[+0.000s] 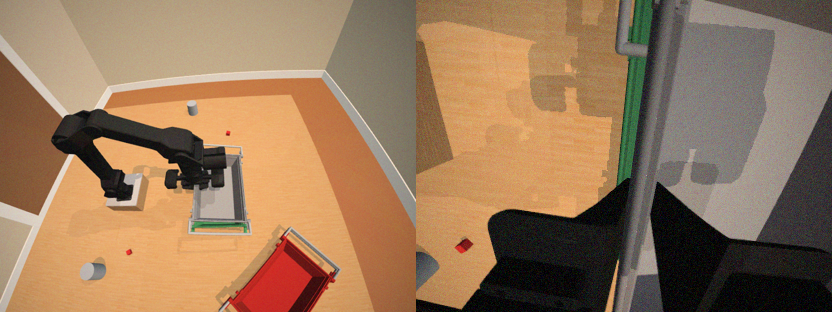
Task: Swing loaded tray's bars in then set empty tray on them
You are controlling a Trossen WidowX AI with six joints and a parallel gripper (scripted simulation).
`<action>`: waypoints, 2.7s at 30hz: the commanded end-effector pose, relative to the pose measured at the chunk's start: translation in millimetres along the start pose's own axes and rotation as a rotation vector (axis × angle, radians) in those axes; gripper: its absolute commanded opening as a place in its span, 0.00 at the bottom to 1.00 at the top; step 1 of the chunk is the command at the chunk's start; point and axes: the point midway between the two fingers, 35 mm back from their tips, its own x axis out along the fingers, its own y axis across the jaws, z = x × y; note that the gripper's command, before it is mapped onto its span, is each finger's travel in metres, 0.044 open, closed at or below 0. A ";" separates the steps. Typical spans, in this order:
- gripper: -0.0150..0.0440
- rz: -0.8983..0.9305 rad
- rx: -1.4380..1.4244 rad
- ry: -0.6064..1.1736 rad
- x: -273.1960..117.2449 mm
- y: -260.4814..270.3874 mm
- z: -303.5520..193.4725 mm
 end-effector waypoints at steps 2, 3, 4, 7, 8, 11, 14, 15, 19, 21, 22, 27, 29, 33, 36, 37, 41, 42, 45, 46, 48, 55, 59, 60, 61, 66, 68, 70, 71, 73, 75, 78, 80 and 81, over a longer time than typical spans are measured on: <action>0.25 0.015 -0.005 -0.001 4.5 4.0 0.0; 0.25 0.015 -0.005 -0.001 4.9 4.1 0.0; 0.25 0.015 -0.005 -0.001 5.4 4.3 0.0; 0.25 0.015 -0.005 -0.001 8.7 5.1 -0.1; 0.25 0.016 -0.005 -0.001 10.0 5.5 -0.1; 0.25 0.016 -0.005 -0.001 12.5 6.3 -0.1; 0.25 0.016 -0.005 -0.001 12.5 6.3 -0.1; 0.25 0.016 -0.005 -0.001 12.5 6.3 -0.1; 0.25 0.016 -0.005 -0.001 12.5 6.3 -0.1; 0.25 0.016 -0.005 -0.001 12.5 6.3 -0.1; 0.25 0.016 -0.005 -0.001 12.5 6.3 -0.1; 0.25 0.016 -0.005 -0.001 12.5 6.3 -0.1; 0.25 0.016 -0.005 -0.001 12.5 6.3 -0.1; 0.25 0.016 -0.005 -0.001 14.4 6.6 -0.1; 0.25 0.016 -0.005 -0.001 18.5 7.5 -0.1; 0.25 0.016 -0.005 -0.001 19.6 7.8 -0.1; 0.25 0.016 -0.005 -0.001 20.6 8.0 -0.1; 0.25 0.016 -0.005 -0.001 20.6 8.0 -0.1; 0.25 0.016 -0.005 -0.001 20.6 8.0 -0.1; 0.25 0.016 -0.005 -0.001 20.6 8.0 -0.1; 0.25 0.016 -0.005 -0.001 20.6 8.0 -0.1; 0.25 0.016 -0.005 -0.001 20.6 8.0 -0.1; 0.25 0.016 -0.005 -0.001 20.6 8.0 -0.1; 0.25 0.016 -0.005 -0.001 20.6 8.0 -0.1; 0.25 0.016 -0.005 -0.001 20.6 8.0 -0.1; 0.25 0.016 -0.005 -0.001 20.6 8.0 -0.1; 0.25 0.016 -0.005 -0.001 20.6 8.0 -0.1; 0.25 0.016 -0.005 -0.001 20.6 8.0 -0.1; 0.25 0.016 -0.005 -0.001 20.6 8.0 -0.1; 0.25 0.016 -0.005 -0.001 20.6 8.0 -0.1; 0.25 0.016 -0.005 -0.001 20.6 8.0 -0.1; 0.25 0.016 -0.005 -0.001 20.6 8.0 -0.1; 0.25 0.016 -0.005 -0.001 20.6 8.0 -0.1; 0.25 0.016 -0.005 -0.001 20.6 8.0 -0.1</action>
